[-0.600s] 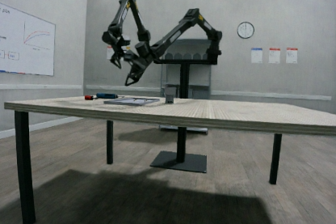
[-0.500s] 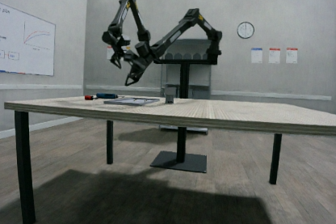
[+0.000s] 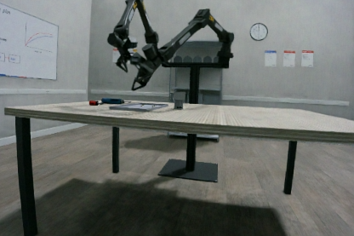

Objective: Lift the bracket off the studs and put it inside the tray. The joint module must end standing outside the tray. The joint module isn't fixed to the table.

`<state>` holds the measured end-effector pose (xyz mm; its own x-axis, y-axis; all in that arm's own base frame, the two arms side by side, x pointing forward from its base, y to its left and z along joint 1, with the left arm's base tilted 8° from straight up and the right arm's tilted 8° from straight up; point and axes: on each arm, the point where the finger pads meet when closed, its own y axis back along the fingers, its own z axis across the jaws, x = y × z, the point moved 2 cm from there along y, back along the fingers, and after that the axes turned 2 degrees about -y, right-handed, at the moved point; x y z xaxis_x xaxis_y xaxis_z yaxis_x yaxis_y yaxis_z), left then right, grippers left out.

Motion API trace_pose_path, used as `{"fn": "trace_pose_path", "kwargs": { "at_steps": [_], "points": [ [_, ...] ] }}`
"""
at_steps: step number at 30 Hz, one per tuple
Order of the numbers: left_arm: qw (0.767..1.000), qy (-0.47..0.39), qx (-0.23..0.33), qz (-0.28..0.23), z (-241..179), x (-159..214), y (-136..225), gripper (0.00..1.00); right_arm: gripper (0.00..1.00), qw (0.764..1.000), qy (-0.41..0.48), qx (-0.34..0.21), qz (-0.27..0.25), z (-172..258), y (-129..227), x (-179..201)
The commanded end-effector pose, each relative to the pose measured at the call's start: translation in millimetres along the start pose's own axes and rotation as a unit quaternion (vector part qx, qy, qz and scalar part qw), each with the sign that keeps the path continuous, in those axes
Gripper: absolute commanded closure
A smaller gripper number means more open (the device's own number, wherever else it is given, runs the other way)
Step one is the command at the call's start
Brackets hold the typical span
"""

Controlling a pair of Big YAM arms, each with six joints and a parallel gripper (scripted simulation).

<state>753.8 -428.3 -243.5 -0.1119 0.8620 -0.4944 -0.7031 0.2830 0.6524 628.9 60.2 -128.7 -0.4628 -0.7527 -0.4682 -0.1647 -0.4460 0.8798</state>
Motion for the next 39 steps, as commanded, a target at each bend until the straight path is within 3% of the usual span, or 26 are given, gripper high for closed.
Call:
{"fn": "trace_pose_path", "kwargs": {
  "at_steps": [1,8,14,16,17,26,31,33,39],
  "points": [
    [1.000,0.001,-0.011,-0.015,15.8,-21.5,6.4,0.00,0.00,1.000,0.006,0.007,-0.006,-4.1,6.5,-8.6],
    [1.000,0.006,-0.008,-0.029,37.5,25.3,17.2,0.00,0.00,1.000,0.006,0.008,-0.006,-4.9,6.8,-9.3],
    [0.997,0.024,0.027,-0.066,37.6,109.3,46.5,0.00,0.68,0.997,-0.075,-0.031,-0.009,19.5,-11.0,-12.6],
    [0.997,0.024,0.027,-0.066,37.6,109.3,46.5,0.00,0.68,0.997,-0.075,-0.031,-0.009,19.5,-11.0,-12.6],
    [0.996,0.029,0.037,-0.074,32.4,129.3,55.1,0.00,0.71,0.994,-0.100,-0.043,-0.014,25.2,-14.0,-16.1],
    [0.979,0.071,0.103,-0.160,-3.1,244.4,173.2,0.00,0.71,0.939,-0.312,-0.141,-0.022,83.4,-45.0,-50.4],
    [0.970,0.086,0.120,-0.193,-21.0,271.6,229.8,0.00,0.71,0.904,-0.403,-0.143,0.000,99.4,-61.6,-61.6],
    [0.970,0.086,0.120,-0.193,-21.0,271.6,229.8,0.00,0.71,0.904,-0.403,-0.143,0.000,99.4,-61.6,-61.6],
    [0.957,0.104,0.137,-0.235,-44.1,291.7,305.3,0.00,0.71,0.844,-0.524,-0.104,0.046,116.7,-85.1,-66.5]
  ]
}}
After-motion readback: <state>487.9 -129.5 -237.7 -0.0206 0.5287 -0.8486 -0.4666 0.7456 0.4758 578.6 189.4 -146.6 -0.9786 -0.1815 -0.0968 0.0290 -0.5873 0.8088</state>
